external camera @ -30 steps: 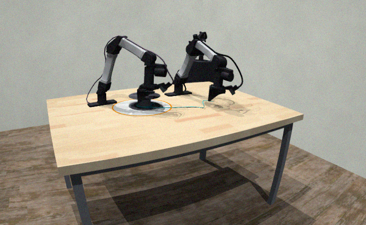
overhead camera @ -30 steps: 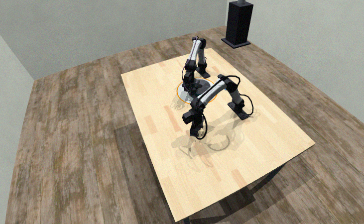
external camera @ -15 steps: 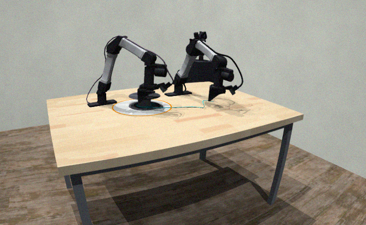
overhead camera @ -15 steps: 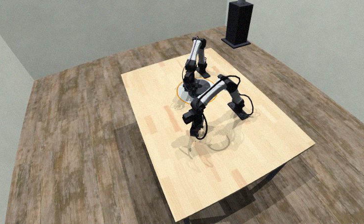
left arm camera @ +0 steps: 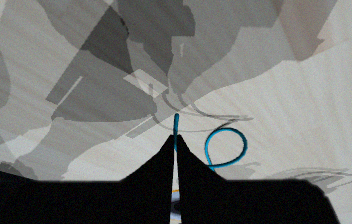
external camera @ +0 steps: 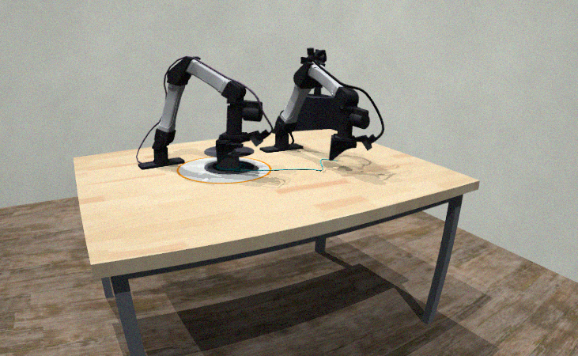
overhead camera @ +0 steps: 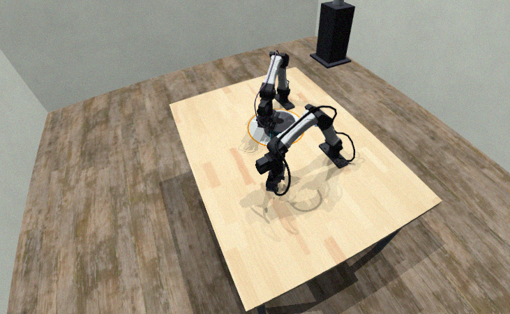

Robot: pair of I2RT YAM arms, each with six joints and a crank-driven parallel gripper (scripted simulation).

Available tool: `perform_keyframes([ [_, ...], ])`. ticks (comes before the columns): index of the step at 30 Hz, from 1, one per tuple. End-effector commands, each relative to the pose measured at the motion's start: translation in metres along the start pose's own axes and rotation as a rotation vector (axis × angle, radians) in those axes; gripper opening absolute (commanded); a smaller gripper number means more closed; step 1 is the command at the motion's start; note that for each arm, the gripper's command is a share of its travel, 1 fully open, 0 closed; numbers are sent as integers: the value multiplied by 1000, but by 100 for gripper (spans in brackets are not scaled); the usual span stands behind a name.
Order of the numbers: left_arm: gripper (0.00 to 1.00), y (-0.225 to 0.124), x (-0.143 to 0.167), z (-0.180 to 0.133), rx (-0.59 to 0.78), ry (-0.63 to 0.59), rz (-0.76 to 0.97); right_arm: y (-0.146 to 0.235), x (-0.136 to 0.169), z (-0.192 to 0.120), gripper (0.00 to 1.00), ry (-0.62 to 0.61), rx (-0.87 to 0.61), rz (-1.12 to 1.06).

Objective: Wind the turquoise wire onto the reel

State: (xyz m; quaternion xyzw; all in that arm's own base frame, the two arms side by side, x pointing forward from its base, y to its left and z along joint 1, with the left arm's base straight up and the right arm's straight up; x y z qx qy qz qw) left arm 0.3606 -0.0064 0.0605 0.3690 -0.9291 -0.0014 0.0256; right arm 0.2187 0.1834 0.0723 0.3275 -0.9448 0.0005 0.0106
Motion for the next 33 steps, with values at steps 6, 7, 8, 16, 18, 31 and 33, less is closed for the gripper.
perform_keyframes([
  [6,0,0,-2,-4,24,-40,-12,1,44,4,75,-22,0,514],
  [7,0,0,-2,-4,22,-46,-17,4,53,4,75,-22,-2,575],
  [8,0,1,-2,-4,22,-46,-21,8,62,5,75,-23,-4,636],
  [16,0,-1,-2,-11,22,-47,-2,67,91,5,75,-31,-19,1091],
  [18,0,-1,-2,-11,22,-47,-2,67,91,5,75,-31,-19,1091],
  [31,0,0,-16,-15,22,-46,-30,61,68,5,75,-20,-14,1825],
  [33,0,1,-16,-14,23,-46,-54,59,69,5,78,-20,-14,1825],
])
Point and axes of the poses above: on each arm, the point where the finger pads meet when closed, its own z axis out along the fingers, its own y axis across the jaws, x = y × z, the point moved 2 cm from there along -z, back along the fingers, and after that the axes turned 6 degrees about z, right-handed, at the moved point
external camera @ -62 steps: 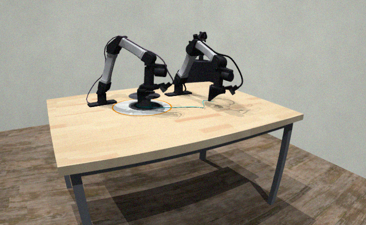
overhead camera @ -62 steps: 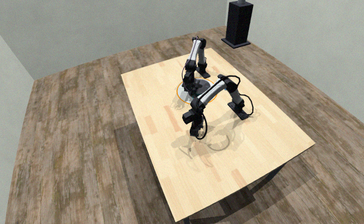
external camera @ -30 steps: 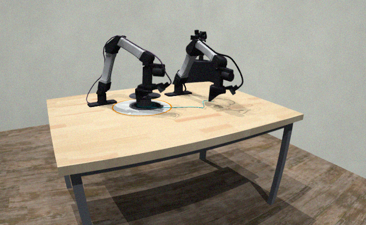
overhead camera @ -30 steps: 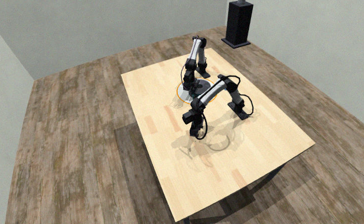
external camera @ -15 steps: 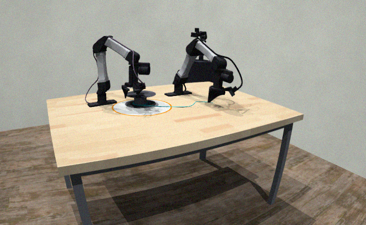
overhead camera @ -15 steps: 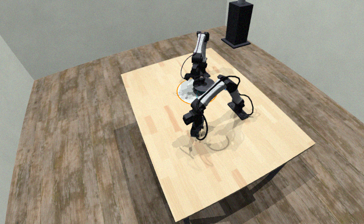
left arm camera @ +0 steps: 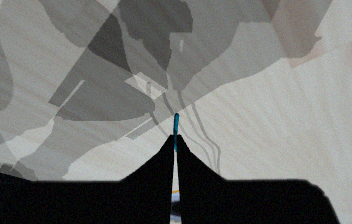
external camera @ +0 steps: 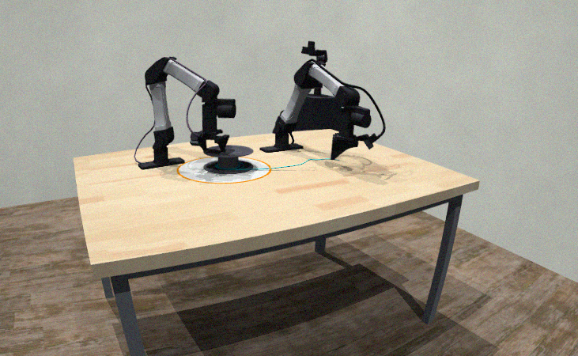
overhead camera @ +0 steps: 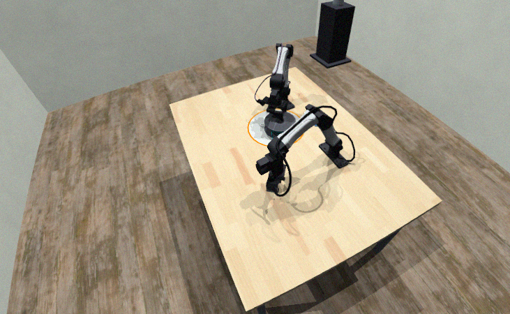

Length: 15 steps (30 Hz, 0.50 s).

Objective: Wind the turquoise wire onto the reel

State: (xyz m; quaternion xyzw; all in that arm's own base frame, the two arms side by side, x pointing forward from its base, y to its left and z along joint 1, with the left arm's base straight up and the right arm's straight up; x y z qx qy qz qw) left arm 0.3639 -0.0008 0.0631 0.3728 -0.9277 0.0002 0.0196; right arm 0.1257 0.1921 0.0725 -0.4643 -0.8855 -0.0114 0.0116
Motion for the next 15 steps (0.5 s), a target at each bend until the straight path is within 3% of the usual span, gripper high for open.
perform_keyframes([
  [1,0,-1,-10,-11,15,-36,-46,-1,-6,3,78,-32,6,192],
  [10,0,-4,3,-5,16,-36,-73,-1,-6,3,100,-32,6,192],
  [15,0,-4,3,-6,15,-36,-59,6,2,-13,100,-32,6,192],
])
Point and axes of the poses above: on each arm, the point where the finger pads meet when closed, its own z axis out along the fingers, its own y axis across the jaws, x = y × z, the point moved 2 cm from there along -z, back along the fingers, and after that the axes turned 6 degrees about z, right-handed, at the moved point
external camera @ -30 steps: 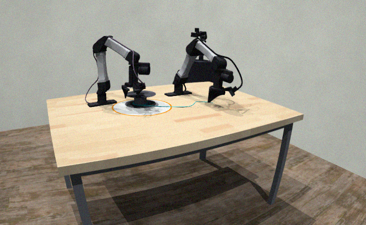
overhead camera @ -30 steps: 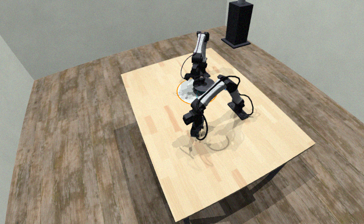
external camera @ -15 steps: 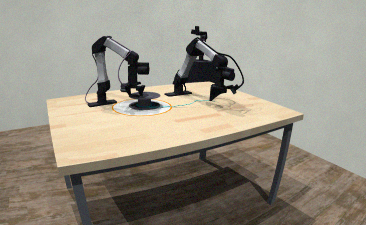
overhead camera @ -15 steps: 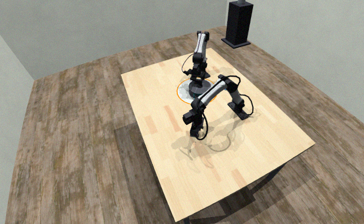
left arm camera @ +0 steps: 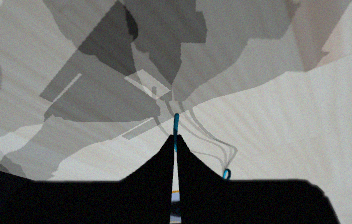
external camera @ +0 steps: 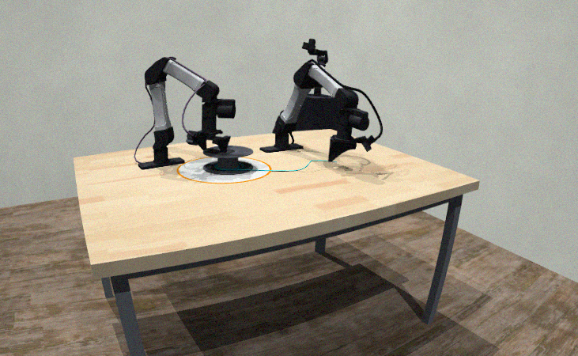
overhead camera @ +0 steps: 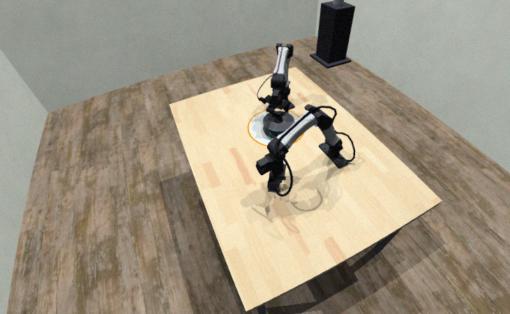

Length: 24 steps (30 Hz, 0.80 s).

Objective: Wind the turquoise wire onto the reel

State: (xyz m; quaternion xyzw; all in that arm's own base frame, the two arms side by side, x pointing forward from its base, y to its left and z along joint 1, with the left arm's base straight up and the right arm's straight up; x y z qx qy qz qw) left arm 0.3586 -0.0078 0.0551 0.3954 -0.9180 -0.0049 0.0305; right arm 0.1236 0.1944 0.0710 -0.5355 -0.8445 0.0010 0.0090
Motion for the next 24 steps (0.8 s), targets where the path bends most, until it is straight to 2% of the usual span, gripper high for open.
perform_keyframes([
  [1,0,-2,-5,-15,33,-52,-9,7,-1,-24,100,-14,-12,28],
  [8,0,-2,-7,-17,33,-52,-10,5,-4,-56,100,-14,-12,28],
  [13,0,-1,-9,-19,33,-52,-10,4,-7,-56,100,-14,-11,-9],
  [16,0,-1,-10,-21,33,-52,-10,13,-13,-54,100,-15,-10,-137],
  [19,0,-1,-11,-22,33,-52,-10,28,-21,-52,100,-16,-9,-371],
  [21,0,-1,-11,-22,33,-52,-10,28,-21,-52,100,-16,-9,-371],
  [24,0,-2,-12,-23,33,-52,-11,39,-30,-49,100,-19,-6,-629],
])
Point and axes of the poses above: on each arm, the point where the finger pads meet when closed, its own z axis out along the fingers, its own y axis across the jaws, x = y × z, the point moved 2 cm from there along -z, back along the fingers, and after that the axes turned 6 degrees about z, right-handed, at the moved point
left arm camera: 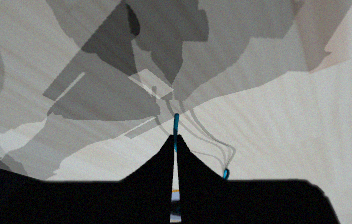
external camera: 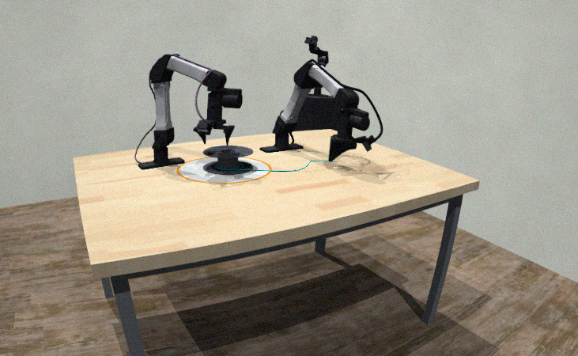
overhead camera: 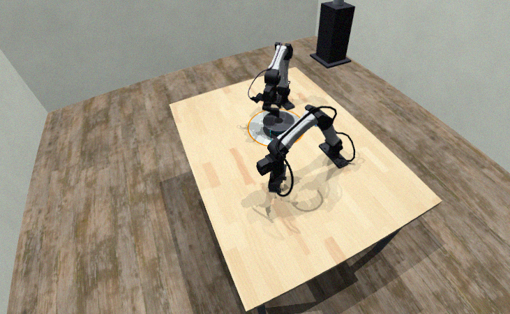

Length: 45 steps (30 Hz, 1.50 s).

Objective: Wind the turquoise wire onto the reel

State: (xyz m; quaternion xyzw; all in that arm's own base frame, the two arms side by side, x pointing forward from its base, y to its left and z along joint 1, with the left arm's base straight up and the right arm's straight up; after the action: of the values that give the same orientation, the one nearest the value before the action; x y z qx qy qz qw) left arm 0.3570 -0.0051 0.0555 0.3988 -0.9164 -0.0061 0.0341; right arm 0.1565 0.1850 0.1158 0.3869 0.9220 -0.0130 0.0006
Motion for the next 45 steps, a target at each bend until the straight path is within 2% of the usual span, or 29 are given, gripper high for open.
perform_keyframes([
  [1,0,-5,-11,-23,38,-58,-3,14,-16,-3,100,3,-23,-347],
  [11,0,-6,-10,-22,39,-57,-9,50,-50,0,100,-21,-26,-903],
  [14,0,-6,-10,-22,39,-57,-9,53,-52,0,100,-23,-28,-960],
  [15,0,-6,-10,-21,39,-57,-9,54,-52,0,100,-27,-34,-1107],
  [23,0,-6,-9,-19,39,-57,-8,56,-53,0,100,-9,-27,-1536],
  [45,0,-2,-6,-15,39,-57,-6,58,-51,3,100,-9,-27,-1536],
])
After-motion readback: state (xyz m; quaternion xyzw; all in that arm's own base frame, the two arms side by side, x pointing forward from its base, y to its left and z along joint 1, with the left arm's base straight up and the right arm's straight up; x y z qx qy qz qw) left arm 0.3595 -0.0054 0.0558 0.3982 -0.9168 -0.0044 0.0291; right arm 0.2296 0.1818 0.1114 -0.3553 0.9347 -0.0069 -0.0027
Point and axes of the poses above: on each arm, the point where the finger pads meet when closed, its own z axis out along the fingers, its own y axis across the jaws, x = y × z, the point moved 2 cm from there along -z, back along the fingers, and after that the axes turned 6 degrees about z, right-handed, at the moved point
